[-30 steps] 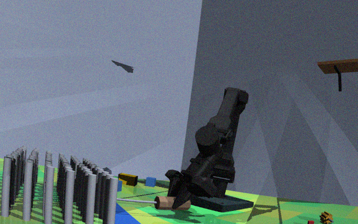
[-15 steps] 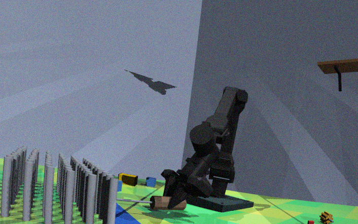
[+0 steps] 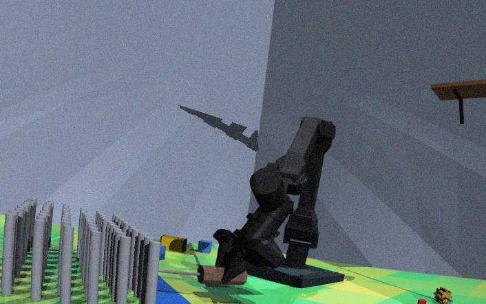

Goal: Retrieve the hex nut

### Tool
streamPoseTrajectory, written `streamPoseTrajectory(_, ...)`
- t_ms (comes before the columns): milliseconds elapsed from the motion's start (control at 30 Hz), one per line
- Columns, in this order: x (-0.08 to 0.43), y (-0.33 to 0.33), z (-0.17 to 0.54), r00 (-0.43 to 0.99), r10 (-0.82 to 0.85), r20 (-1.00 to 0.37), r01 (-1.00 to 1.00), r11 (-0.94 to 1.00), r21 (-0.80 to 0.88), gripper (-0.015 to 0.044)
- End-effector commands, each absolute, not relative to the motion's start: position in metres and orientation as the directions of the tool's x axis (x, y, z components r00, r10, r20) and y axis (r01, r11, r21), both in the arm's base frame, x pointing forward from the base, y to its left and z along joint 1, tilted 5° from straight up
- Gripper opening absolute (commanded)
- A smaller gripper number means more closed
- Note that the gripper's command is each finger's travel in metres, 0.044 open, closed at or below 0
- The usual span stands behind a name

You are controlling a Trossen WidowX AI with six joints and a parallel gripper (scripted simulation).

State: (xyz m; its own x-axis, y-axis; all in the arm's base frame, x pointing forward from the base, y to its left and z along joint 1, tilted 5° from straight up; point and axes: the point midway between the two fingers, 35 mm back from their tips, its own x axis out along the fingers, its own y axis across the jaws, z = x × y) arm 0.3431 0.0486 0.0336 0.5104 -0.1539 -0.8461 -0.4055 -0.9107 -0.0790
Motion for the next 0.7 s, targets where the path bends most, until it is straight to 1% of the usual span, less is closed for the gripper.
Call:
streamPoseTrajectory(0,0.349,0.048,0.036,0.519,-0.150,-0.841,-0.402,-0.912,-0.085,0.0000)
streamPoseTrajectory(667,0.365,0.041,0.036,0.521,-0.151,-0.840,-0.402,-0.912,-0.085,0.0000)
